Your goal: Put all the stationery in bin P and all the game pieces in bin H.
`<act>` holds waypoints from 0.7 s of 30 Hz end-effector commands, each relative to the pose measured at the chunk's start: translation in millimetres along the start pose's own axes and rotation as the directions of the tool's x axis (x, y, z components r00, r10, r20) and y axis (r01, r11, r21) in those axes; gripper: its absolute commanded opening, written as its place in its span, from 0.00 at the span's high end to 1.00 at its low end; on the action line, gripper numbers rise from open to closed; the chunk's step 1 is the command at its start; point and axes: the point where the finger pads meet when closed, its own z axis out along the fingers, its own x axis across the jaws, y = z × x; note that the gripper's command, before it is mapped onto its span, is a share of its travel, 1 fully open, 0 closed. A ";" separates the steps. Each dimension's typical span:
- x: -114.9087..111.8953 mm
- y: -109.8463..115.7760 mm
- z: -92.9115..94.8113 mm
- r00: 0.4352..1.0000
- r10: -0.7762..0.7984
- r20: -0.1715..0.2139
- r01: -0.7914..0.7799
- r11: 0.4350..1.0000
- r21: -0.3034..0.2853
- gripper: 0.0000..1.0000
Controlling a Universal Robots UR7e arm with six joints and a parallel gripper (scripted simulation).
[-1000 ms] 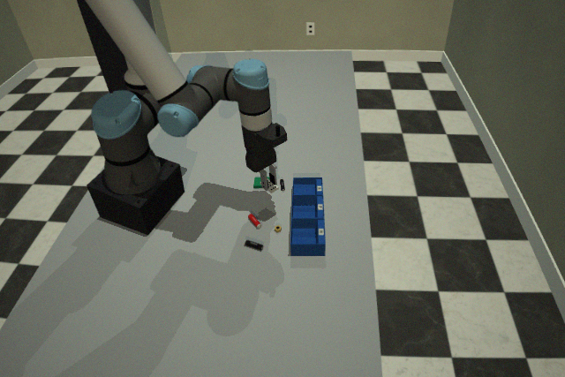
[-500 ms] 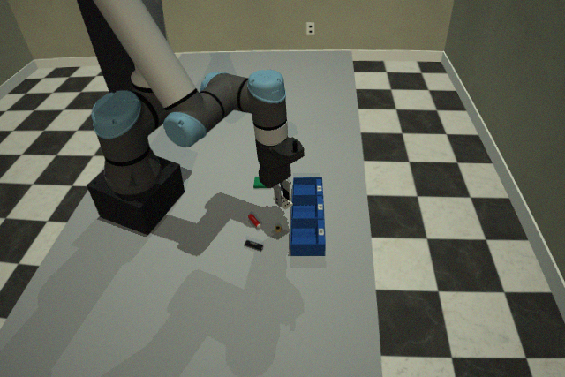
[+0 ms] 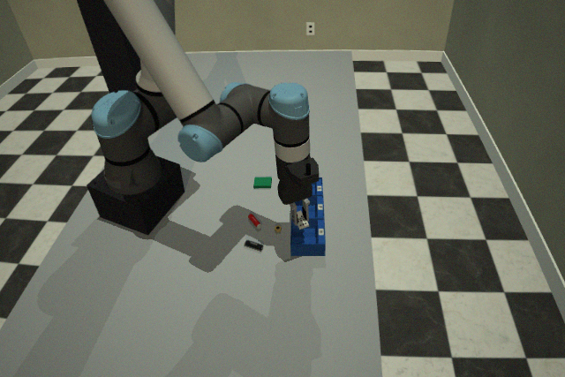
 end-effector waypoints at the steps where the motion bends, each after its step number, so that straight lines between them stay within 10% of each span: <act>1: -4.4 -18.4 1.7 0.994 0.106 -0.004 -0.106 0.994 -0.001 0.51; 21: -4.2 -15.4 1.9 0.916 0.402 -0.012 -0.402 0.916 -0.002 0.51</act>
